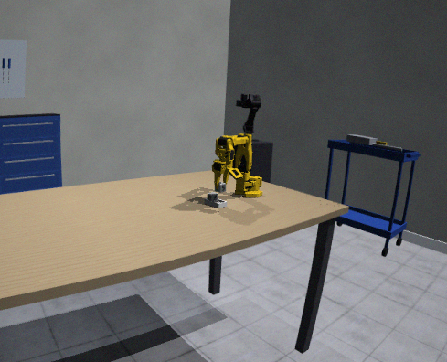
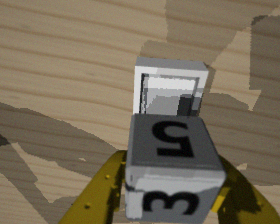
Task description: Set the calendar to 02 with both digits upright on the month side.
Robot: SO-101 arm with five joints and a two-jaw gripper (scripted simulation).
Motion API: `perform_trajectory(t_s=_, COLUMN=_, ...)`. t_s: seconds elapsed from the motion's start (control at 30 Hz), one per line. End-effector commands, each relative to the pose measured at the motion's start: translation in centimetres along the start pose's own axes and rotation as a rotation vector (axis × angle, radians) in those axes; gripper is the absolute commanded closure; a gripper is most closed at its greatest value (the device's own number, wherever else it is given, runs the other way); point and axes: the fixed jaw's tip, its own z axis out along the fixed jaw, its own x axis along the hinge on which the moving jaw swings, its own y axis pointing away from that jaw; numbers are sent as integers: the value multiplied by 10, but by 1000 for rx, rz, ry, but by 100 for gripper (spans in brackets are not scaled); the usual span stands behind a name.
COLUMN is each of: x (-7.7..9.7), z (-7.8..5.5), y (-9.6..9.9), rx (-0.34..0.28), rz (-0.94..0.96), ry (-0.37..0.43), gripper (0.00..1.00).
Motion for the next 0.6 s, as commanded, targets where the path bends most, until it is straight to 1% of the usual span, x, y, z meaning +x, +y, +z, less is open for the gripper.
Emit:
perform_trajectory(t_s=0.0, x=-2, z=-12, y=-6, rx=72, rz=-1, ry=-19, gripper=100)
perform_trajectory(t_s=0.33, x=-1, z=-12, y=-6, rx=72, rz=6, ry=-19, gripper=100)
perform_trajectory(t_s=0.47, x=4, z=-12, y=-8, rx=72, rz=34, ry=-19, gripper=100)
perform_trajectory(t_s=0.57, x=12, z=-11, y=-10, rx=72, rz=74, ry=-19, gripper=100)
